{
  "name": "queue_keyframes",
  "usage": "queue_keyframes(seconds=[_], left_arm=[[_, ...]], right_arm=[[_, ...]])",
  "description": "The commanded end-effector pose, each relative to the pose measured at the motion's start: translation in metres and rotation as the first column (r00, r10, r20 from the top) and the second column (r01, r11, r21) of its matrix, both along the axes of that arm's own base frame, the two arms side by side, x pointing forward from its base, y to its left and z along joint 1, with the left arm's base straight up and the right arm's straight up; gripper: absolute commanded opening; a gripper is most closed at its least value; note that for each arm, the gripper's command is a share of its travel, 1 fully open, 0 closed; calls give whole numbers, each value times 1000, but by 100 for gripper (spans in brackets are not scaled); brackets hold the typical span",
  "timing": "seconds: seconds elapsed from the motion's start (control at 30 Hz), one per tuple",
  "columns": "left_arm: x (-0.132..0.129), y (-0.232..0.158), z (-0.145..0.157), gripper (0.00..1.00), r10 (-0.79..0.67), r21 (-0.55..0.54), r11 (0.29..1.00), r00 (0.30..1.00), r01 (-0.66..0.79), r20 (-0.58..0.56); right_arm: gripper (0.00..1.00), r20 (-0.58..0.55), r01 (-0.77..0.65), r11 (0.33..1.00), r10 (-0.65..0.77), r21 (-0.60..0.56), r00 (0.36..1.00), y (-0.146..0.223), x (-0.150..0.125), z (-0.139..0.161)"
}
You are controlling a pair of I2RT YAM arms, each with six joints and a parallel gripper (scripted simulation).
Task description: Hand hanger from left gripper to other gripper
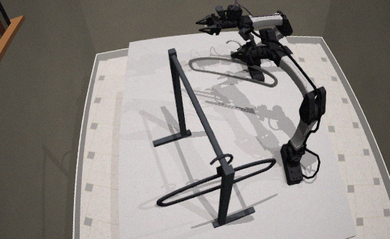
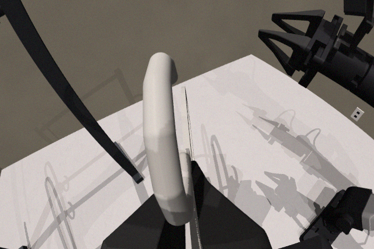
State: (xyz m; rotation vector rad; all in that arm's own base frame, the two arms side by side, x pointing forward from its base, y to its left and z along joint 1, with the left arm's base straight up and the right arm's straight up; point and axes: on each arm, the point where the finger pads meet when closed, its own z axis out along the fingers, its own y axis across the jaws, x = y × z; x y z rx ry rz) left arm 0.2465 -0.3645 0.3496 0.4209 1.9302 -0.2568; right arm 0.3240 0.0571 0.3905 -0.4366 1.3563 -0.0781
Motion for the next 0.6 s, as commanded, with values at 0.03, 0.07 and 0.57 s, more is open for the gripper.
queue_keyframes(seconds=[0.03, 0.07, 0.57], left_arm=[[-17, 14, 18, 1, 22, -55, 998, 1000, -21, 21], [-20, 14, 18, 1, 22, -56, 998, 1000, -20, 21], [-54, 20, 15, 1, 19, -57, 998, 1000, -18, 21]], right_arm=[[47, 166, -145, 953, 193, -266, 967, 38, -34, -1], [47, 181, -163, 937, 226, -308, 957, 44, -41, -4], [47, 209, -239, 556, 623, -796, 753, 124, -123, -39]])
